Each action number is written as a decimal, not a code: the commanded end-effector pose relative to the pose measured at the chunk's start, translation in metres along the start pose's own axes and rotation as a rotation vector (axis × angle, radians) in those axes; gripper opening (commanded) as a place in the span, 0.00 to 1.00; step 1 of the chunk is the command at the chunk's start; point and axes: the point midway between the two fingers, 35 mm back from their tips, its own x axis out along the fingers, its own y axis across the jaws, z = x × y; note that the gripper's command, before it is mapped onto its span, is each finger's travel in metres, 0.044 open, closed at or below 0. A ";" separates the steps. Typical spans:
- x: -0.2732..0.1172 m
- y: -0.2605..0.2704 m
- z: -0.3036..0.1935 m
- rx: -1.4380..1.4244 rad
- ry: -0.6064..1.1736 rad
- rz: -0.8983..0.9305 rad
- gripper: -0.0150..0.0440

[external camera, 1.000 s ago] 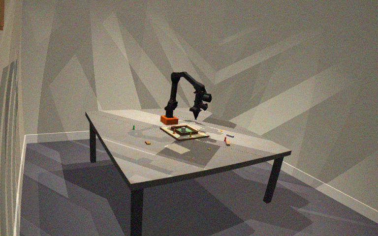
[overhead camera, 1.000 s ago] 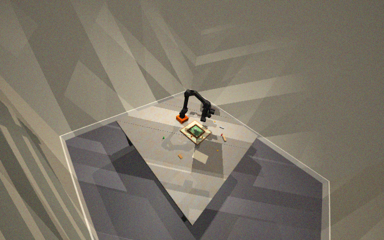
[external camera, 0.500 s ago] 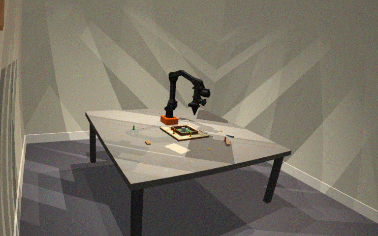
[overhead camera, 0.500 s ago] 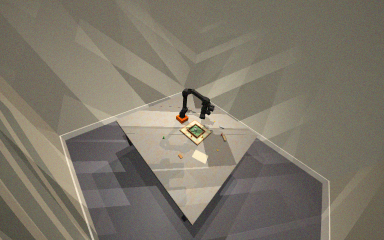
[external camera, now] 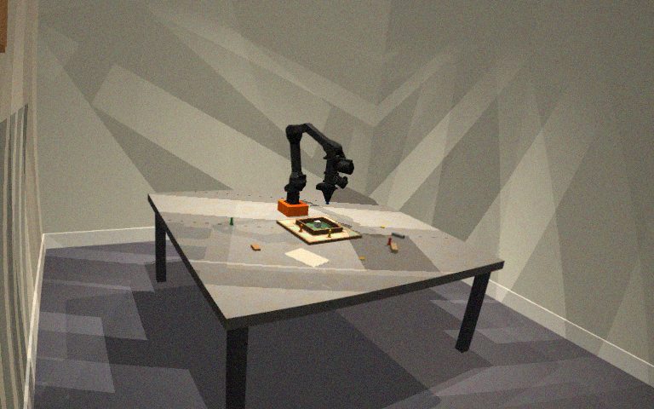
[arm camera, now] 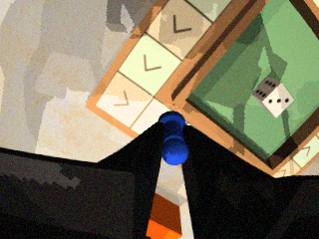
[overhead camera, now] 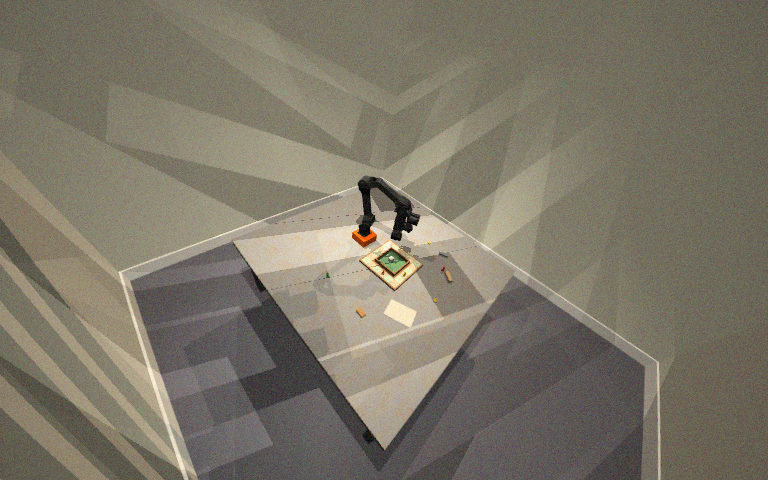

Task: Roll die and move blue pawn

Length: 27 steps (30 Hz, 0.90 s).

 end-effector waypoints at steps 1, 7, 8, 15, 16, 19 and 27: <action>0.010 0.001 -0.013 -0.004 0.001 0.001 0.25; 0.026 0.002 -0.031 -0.005 0.002 0.001 0.25; 0.028 0.003 -0.034 -0.005 0.003 0.001 0.25; 0.040 0.004 -0.044 -0.005 0.003 0.002 0.25; 0.042 0.004 -0.044 -0.005 0.003 0.002 0.25; 0.052 0.004 -0.044 -0.005 0.003 0.002 0.25; 0.073 0.004 -0.045 -0.005 0.004 0.002 0.25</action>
